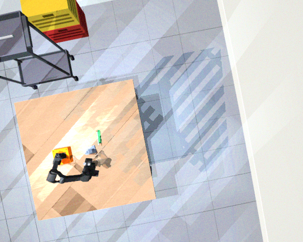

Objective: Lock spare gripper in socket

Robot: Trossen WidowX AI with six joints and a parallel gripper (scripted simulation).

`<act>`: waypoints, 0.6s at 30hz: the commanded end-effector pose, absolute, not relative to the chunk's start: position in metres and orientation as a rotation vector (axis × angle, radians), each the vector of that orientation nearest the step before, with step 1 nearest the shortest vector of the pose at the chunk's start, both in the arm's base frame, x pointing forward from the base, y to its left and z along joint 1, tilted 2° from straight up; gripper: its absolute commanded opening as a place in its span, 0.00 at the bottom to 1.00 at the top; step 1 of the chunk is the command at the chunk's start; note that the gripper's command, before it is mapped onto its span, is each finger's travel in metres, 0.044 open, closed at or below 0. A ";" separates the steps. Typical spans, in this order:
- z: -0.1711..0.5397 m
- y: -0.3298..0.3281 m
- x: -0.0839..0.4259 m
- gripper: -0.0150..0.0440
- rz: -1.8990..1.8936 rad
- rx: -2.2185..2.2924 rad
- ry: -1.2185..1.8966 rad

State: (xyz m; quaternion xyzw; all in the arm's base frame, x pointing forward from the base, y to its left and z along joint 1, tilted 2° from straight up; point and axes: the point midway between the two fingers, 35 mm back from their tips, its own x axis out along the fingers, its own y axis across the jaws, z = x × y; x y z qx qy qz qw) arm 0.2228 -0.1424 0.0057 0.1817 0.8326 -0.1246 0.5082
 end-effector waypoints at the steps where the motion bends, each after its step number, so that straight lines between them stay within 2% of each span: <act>1: 0.000 -0.142 0.223 1.00 -0.301 0.444 2.006; 3: 0.000 -0.142 0.223 1.00 -0.301 0.444 2.006; 10: 0.000 -0.142 0.223 0.69 -0.301 0.444 2.006; 17: 0.000 -0.142 0.223 0.61 -0.301 0.444 2.006; 18: 0.000 -0.142 0.223 0.56 -0.301 0.444 2.006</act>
